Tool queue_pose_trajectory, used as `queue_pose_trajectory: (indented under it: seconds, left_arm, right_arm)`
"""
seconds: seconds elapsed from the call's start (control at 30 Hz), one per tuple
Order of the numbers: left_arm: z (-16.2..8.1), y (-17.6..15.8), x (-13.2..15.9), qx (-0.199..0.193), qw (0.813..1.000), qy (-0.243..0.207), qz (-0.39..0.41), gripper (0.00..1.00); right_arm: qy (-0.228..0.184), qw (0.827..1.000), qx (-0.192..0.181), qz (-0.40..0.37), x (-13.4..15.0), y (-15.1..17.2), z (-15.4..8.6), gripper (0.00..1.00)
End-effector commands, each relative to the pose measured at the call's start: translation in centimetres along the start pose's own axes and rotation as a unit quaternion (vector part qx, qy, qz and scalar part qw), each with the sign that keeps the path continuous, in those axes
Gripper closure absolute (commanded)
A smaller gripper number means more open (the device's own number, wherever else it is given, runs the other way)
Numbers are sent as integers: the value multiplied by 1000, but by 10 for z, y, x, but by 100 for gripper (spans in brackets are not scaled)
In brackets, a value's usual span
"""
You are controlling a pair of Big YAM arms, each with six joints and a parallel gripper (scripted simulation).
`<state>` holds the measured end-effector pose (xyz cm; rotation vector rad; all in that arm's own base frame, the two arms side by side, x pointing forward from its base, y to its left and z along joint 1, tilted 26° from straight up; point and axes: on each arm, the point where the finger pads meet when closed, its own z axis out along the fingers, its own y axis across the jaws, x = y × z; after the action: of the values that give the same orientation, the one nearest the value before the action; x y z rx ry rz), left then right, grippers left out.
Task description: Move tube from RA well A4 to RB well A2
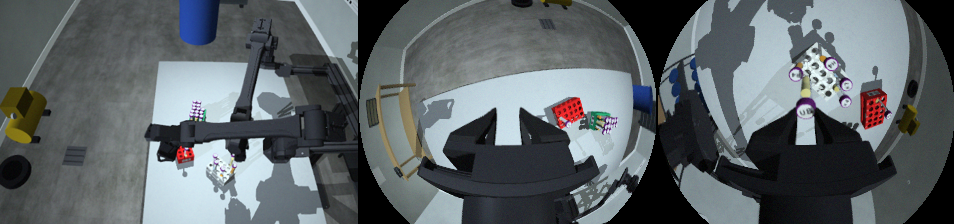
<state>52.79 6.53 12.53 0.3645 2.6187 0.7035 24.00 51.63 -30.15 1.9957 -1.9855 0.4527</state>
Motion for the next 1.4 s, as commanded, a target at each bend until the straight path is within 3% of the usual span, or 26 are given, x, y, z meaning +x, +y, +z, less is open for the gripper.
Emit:
queue_pose_trajectory:
  seconds: [0.0,0.1,0.13,0.77,1.07,1.27,1.37]
  left_arm:
    - [-8,8,-15,-5,1000,-16,-7,70]
    - [-8,8,-15,-5,1000,-16,-7,70]
    - [-8,8,-15,-5,1000,-16,-7,70]
    - [-8,8,-15,-5,1000,-16,-7,70]
    - [-8,8,-15,-5,1000,-16,-7,70]
    - [-8,8,-15,-5,1000,-16,-7,70]
    - [-8,8,-15,-5,1000,-16,-7,70]
  right_arm:
    - [-5,1000,2,-1,-14,-12,0,100]
    - [-5,1000,1,1,-16,-18,1,100]
    - [-10,1000,5,1,-16,-10,-9,100]
    - [-10,1000,5,1,-16,-10,-8,100]
    - [17,1000,-6,-3,2,-4,19,100]
    - [10,1000,-4,-1,2,-8,22,100]
    - [0,1000,0,1,-6,-11,10,100]
